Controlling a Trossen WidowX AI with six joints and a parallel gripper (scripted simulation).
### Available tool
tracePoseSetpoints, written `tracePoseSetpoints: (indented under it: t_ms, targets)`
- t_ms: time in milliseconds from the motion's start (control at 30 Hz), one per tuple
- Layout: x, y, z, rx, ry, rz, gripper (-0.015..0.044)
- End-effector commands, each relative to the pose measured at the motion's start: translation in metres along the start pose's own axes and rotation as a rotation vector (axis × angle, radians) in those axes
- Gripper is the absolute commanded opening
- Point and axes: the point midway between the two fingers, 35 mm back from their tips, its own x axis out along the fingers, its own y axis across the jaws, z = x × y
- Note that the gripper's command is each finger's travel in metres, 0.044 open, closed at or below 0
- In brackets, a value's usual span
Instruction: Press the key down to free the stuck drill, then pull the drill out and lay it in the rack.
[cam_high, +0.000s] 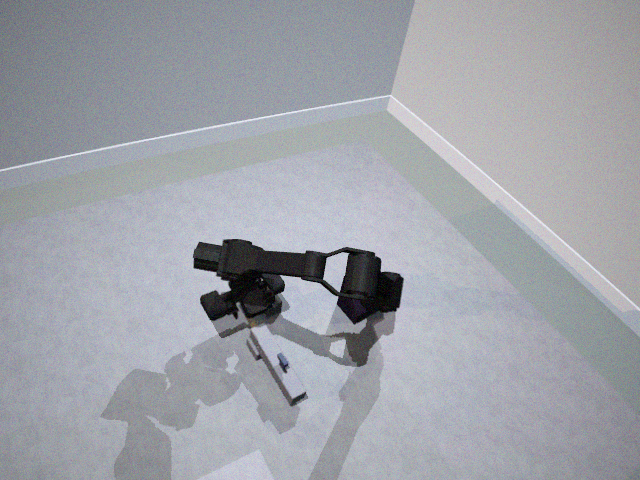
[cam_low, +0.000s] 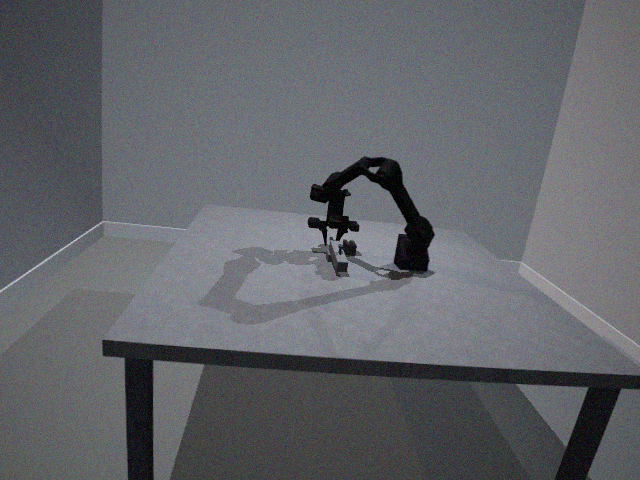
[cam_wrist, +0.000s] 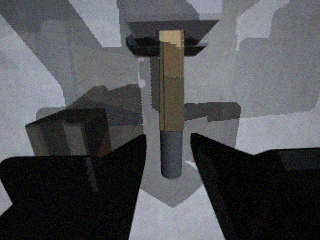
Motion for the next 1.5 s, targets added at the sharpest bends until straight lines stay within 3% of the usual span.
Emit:
tracePoseSetpoints:
  t_ms: [0, 233, 1300, 1467]
  targets:
    - [0.000, 0.000, 0.000, 0.001, 0.000, 0.000, 0.0263]
    - [0.002, 0.000, 0.004, -0.002, 0.004, -0.003, 0.0440]
    - [0.007, 0.000, 0.017, -0.002, 0.003, -0.003, 0.0440]
    - [0.006, 0.000, 0.015, -0.007, 0.008, -0.003, 0.0309]
